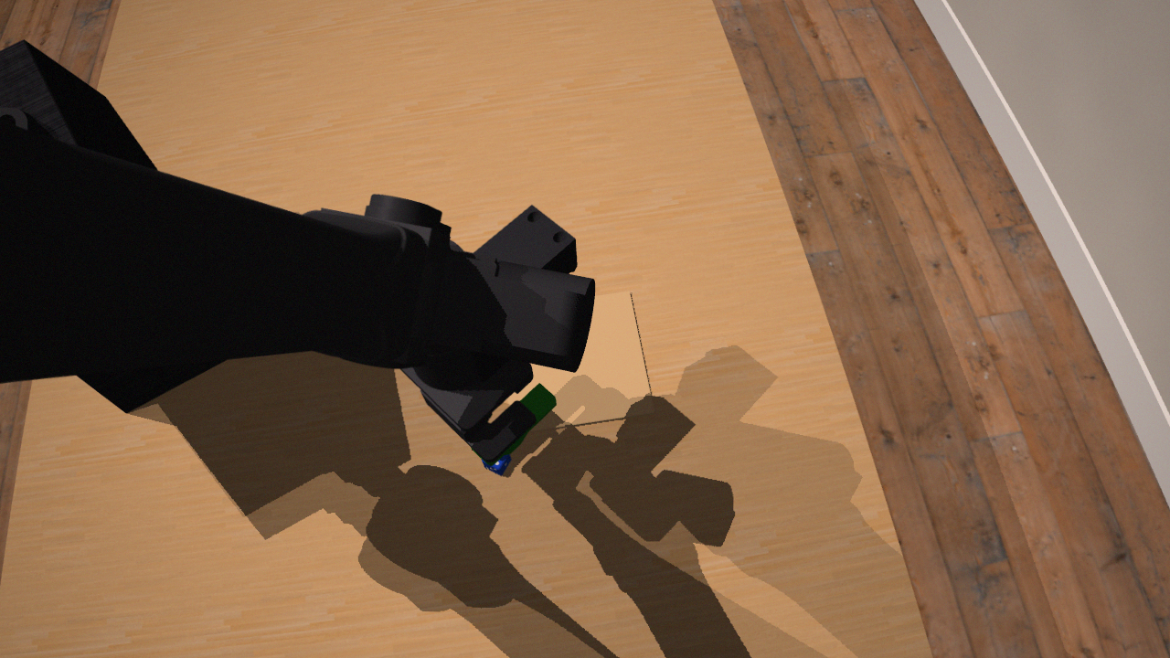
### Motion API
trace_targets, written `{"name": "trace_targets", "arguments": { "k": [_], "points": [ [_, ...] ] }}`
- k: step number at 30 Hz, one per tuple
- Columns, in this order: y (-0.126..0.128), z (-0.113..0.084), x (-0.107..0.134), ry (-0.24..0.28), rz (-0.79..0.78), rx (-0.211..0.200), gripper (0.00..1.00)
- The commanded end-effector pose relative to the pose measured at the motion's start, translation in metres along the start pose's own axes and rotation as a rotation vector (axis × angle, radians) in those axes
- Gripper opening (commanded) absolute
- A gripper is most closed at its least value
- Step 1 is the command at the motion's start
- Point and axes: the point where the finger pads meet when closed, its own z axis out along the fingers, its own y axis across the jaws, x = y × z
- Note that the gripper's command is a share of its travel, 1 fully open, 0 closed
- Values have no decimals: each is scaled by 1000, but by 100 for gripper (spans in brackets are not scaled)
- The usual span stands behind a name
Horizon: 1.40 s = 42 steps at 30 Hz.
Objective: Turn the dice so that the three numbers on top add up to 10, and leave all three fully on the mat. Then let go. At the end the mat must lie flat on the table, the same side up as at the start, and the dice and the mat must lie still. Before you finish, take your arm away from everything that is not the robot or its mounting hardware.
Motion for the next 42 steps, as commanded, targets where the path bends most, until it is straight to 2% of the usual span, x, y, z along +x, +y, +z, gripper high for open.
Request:
{"name": "trace_targets", "arguments": {
  "k": [1,8,9,14,17,19,32,34,35,42],
  "points": [
    [-6,0,-9,-20,166,21,100],
    [-7,8,-3,-9,378,13,100],
    [-4,5,-11,-26,431,13,100],
    [-7,11,-5,-14,595,12,100],
    [-7,11,-4,-13,604,12,100],
    [-8,12,-6,-20,723,13,100],
    [-8,22,-3,-13,1129,10,100],
    [-8,22,-3,-13,1129,10,100],
    [-7,20,-10,-29,1207,6,100],
    [-8,28,-2,-14,1405,9,100]
  ]
}}
